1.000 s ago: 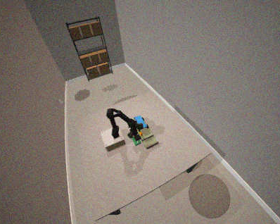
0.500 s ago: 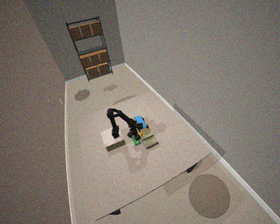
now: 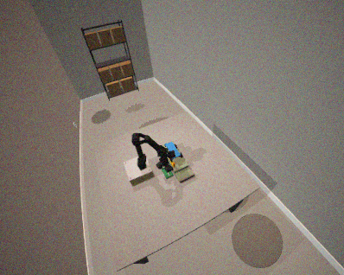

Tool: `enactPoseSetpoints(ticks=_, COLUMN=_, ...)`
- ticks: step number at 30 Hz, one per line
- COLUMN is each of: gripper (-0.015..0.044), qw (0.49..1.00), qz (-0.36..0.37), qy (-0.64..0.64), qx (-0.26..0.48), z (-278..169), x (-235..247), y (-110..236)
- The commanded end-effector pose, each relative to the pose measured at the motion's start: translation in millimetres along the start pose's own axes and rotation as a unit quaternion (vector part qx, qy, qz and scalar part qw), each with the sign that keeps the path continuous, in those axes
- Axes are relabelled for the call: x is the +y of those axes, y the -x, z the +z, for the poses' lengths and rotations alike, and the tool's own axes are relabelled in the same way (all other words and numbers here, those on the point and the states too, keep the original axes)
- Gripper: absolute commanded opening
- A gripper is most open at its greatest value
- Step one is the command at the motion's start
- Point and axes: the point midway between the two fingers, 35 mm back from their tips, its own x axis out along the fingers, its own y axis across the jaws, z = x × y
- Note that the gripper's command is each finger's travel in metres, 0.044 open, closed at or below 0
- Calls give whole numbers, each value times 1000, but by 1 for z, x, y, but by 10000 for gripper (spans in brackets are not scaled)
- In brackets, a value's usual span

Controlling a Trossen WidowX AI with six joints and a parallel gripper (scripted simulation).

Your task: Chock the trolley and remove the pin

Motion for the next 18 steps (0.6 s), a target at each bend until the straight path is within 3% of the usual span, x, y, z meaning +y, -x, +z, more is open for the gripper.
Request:
enactPoseSetpoints(ticks=1, gripper=190, qw=1000, qz=1, qy=-1, qx=-5, z=2, x=-2, y=-3)
enactPoseSetpoints(ticks=3, gripper=190, qw=1000, qz=1, qy=-1, qx=-5, z=2, x=-2, y=-3)
enactPoseSetpoints(ticks=9, gripper=340, qw=1000, qz=0, qy=0, qx=0, z=0, x=-1, y=-1)
enactPoseSetpoints(ticks=18, gripper=340, qw=1000, qz=0, qy=0, qx=-3, z=1, x=1, y=12)
